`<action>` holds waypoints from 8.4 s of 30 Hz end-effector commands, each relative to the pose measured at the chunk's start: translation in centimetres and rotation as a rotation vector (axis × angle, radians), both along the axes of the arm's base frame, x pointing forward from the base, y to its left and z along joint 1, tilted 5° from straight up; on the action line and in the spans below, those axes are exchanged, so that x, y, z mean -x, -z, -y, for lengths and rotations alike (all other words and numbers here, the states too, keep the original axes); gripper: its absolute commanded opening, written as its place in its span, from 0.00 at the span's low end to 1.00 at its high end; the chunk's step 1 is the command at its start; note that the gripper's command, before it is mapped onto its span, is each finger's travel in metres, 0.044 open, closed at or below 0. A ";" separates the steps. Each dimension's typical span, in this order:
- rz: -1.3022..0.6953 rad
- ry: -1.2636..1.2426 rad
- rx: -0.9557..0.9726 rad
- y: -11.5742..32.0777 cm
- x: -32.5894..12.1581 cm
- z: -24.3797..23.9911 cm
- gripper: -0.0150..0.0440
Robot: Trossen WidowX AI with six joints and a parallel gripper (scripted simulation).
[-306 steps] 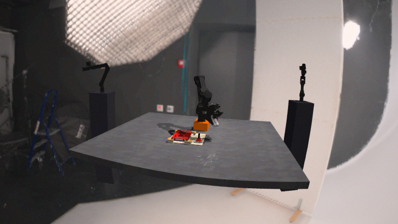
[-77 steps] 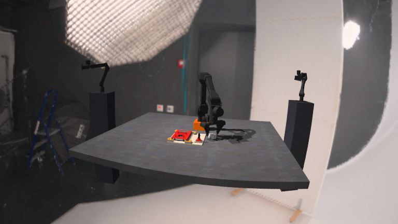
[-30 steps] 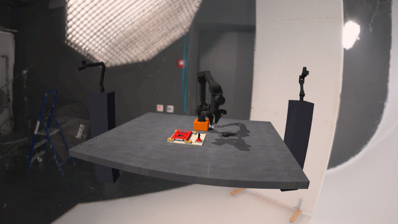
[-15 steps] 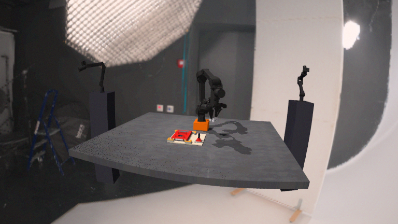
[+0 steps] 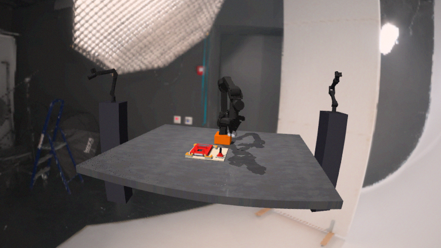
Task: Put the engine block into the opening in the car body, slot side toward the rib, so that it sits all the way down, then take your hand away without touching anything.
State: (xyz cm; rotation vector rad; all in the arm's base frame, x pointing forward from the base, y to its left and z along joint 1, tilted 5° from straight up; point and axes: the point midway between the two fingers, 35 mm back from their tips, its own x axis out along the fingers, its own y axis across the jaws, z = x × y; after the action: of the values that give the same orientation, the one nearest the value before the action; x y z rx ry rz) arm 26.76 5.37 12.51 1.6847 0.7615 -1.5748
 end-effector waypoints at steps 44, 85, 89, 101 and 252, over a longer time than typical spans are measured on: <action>-0.049 -1.203 0.112 2.9 -4.4 10.8 0.25; -0.101 -2.093 0.205 5.4 -4.4 19.7 0.52; -0.101 -2.093 0.205 5.4 -4.4 19.7 0.52; -0.098 -2.038 0.200 5.4 -4.4 19.7 0.52; -0.105 -2.050 0.202 7.8 -4.6 19.9 1.00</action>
State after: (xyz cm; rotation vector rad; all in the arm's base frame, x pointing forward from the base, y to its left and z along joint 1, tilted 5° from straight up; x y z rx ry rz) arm 31.37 -14.50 4.75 0.0611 1.4684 -0.1477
